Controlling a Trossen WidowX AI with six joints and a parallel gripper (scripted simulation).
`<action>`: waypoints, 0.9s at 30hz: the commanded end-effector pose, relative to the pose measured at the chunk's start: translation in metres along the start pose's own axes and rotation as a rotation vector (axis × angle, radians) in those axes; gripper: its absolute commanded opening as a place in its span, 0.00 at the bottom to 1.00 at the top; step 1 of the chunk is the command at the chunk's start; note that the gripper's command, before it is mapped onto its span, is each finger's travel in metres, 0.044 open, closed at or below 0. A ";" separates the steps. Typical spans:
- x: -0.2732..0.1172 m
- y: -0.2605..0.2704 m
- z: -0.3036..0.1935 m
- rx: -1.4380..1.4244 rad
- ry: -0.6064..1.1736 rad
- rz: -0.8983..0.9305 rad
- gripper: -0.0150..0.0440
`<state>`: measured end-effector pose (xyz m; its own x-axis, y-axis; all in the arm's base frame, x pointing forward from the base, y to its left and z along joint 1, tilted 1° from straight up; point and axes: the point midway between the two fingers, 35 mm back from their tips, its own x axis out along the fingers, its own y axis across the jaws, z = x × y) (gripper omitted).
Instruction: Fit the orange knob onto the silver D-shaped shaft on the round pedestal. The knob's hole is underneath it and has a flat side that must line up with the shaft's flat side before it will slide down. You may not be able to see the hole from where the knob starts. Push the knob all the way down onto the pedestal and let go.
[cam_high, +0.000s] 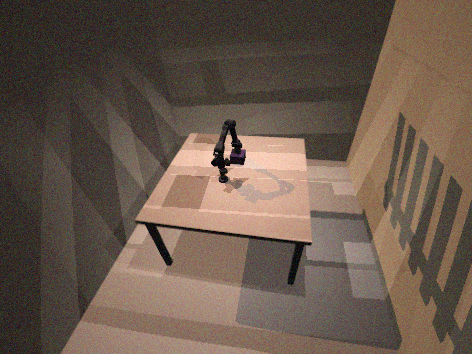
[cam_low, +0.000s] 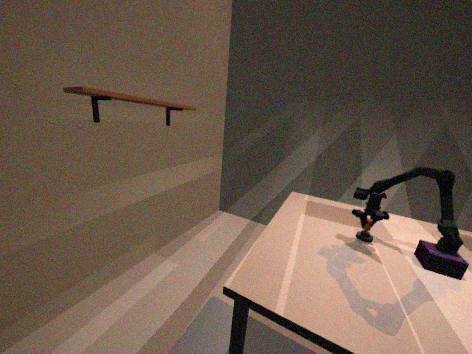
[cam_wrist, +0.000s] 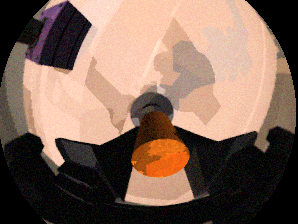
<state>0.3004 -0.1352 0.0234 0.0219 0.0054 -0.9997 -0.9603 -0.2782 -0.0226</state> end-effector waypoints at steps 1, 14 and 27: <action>0.002 0.001 -0.001 0.311 0.006 0.000 0.25; 0.002 0.006 0.001 1.213 0.006 -0.003 0.25; -0.002 0.004 0.001 2.073 0.004 -0.006 0.25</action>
<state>0.2958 -0.1352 0.0222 0.0232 0.0047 -0.9997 -0.3054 0.9522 -0.0026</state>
